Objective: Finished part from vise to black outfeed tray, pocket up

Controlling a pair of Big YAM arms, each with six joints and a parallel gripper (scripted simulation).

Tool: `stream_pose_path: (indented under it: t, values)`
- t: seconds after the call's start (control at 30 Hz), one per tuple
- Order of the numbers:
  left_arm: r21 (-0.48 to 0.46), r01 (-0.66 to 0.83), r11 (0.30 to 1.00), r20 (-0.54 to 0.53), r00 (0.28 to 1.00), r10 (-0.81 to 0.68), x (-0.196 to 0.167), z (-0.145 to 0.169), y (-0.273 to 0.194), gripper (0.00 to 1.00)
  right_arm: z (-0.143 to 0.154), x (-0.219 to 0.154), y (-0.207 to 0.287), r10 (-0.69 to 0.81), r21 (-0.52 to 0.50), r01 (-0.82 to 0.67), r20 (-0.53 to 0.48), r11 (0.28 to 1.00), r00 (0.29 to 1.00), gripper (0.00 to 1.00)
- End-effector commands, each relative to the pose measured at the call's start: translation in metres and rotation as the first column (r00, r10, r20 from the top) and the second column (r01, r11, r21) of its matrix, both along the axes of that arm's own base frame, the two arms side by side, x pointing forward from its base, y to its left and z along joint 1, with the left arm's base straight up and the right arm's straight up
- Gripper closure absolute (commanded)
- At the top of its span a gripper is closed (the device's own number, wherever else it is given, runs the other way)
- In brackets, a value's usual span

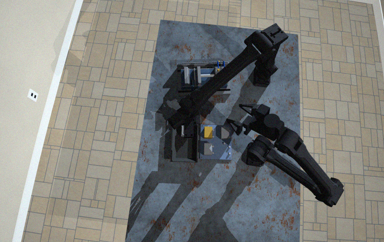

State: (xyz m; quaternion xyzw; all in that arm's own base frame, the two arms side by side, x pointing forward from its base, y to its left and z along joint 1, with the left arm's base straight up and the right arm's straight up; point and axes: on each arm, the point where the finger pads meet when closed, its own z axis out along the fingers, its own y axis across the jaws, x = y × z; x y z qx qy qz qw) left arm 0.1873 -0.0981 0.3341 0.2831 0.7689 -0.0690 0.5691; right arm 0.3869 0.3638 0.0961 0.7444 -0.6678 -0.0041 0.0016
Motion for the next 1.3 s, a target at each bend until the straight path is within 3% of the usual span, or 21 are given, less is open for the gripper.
stream_pose_path:
  t: [0.0,0.47,0.73,0.8,1.0,1.27]
  values:
    - [0.055,-0.010,0.998,-0.002,1.000,0.010,0.007,0.011,0.012,0.00,0.017,0.018,0.078,-0.045,0.026,0.044,0.037,0.999,0.998,0.71]
    - [0.136,-0.045,0.990,-0.091,0.994,0.058,0.020,-0.011,0.035,0.00,-0.009,0.015,0.133,-0.026,0.030,0.025,0.039,0.999,0.999,0.71]
    - [0.155,-0.058,0.986,-0.140,0.987,0.081,0.025,-0.024,0.047,0.00,-0.021,0.015,0.138,-0.024,0.030,0.023,0.039,0.999,0.999,0.71]
    - [0.162,-0.064,0.985,-0.159,0.983,0.090,0.027,-0.027,0.055,0.00,-0.036,0.011,0.130,-0.025,0.002,0.025,0.023,1.000,0.999,0.71]
    - [0.155,-0.075,0.985,-0.222,0.969,0.109,0.030,-0.048,0.070,0.00,-0.034,0.011,0.132,-0.025,0.011,0.025,0.027,1.000,0.999,0.71]
    - [0.130,-0.103,0.986,-0.246,0.960,0.133,0.031,-0.048,0.089,0.00,-0.035,0.012,0.133,-0.024,0.015,0.024,0.031,1.000,0.999,0.71]
